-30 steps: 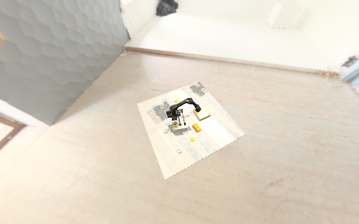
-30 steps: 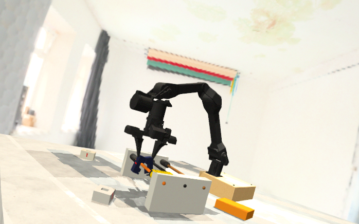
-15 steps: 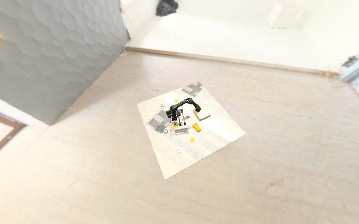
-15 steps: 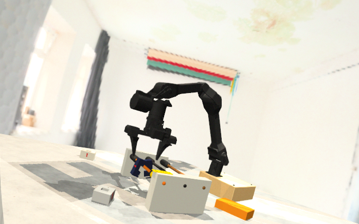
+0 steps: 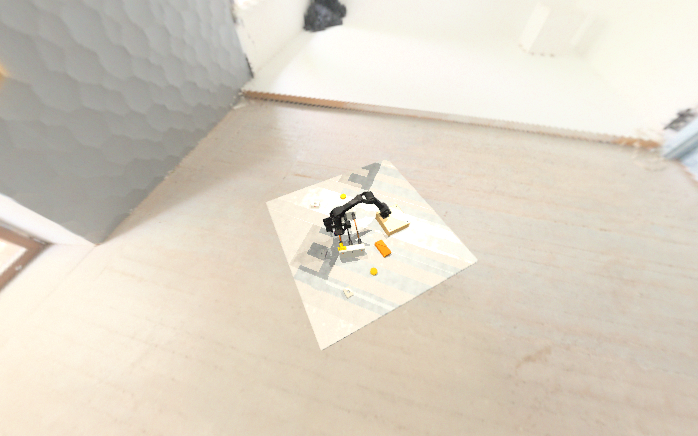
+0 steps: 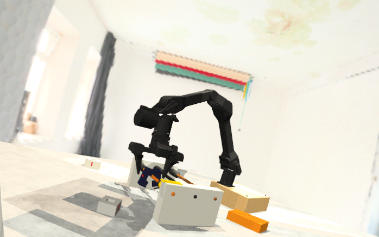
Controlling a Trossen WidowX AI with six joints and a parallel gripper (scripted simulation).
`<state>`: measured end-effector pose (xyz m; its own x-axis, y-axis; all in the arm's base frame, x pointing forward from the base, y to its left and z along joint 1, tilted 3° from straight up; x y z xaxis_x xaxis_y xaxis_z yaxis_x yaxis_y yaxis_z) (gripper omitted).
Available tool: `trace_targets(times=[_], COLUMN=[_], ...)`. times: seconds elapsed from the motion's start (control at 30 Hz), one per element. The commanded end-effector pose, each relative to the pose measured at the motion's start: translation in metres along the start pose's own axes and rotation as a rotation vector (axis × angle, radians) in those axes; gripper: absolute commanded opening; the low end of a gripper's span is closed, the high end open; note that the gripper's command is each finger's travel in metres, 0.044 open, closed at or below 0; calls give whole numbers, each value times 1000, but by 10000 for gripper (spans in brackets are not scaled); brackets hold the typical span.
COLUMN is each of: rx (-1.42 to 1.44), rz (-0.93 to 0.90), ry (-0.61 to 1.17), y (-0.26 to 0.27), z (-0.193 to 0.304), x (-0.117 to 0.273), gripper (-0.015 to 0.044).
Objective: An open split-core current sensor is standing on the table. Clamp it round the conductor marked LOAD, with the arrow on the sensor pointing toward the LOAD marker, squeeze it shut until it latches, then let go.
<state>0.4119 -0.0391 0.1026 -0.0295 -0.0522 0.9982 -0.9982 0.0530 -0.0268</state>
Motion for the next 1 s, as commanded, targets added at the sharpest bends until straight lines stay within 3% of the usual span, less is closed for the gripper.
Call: trace_targets(times=[0.0, 0.77, 0.97], rx=[-4, -4, 0], rz=[-10, -10, -2], ry=[-5, -5, 0], y=[1, 1, 1], z=[0, -1, 0], x=[-9, -33, -28], gripper=[440, 440, 400])
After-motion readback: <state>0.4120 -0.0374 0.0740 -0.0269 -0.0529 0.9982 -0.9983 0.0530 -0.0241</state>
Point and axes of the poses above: the point midway between the two fingers, 35 mm back from their tips, its own x axis back along the fingers, its own y axis across the jaws, z = x × y, the point moved 5 cm from there along x, back along the fingers, and after that the axes turned 15 degrees about x, right-handed, at the moved point
